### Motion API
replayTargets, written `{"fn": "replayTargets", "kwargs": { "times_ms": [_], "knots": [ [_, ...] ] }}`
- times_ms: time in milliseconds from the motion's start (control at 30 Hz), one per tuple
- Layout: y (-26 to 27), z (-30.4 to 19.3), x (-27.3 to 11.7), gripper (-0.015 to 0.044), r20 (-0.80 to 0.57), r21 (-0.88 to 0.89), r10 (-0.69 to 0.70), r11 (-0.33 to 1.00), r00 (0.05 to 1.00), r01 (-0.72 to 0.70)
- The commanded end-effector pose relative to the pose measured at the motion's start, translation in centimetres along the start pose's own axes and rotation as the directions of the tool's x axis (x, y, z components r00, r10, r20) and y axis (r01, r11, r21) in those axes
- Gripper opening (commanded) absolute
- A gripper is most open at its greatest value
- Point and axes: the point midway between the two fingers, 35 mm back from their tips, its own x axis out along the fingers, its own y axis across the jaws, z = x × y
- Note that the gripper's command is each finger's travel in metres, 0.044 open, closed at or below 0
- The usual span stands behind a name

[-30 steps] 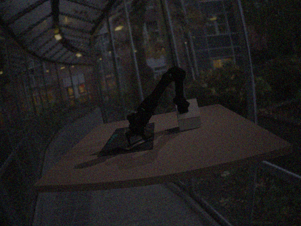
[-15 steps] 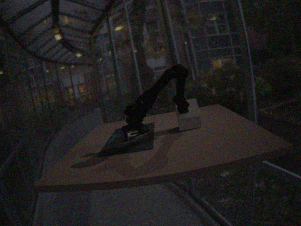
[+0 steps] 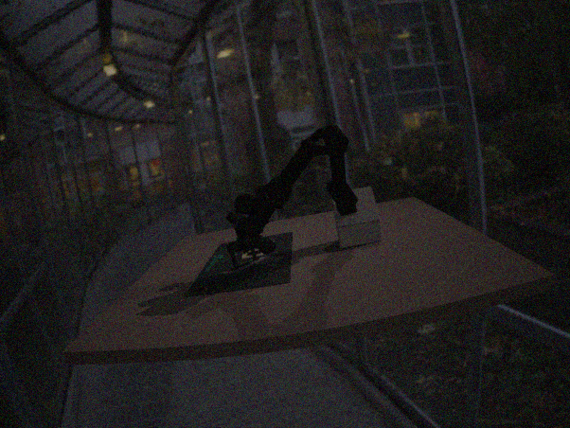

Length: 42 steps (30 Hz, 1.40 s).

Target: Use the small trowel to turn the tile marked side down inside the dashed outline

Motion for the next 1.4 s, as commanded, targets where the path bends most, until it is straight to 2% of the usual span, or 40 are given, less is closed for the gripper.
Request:
{"fn": "replayTargets", "kwargs": {
  "times_ms": [0,300,633,1367],
  "knots": [
    [-1.0,-1.2,0.8,0.0000,0.067,-0.049,0.006,0.999,0.998,-0.003],
    [-2.4,-3.4,1.1,0.0000,0.220,-0.176,0.016,0.984,0.975,0.023],
    [-3.2,-5.9,-0.3,0.0000,0.376,-0.332,0.018,0.936,0.926,0.117],
    [-1.8,-6.2,1.4,0.0000,0.385,-0.342,0.018,0.932,0.923,0.124]
  ]
}}
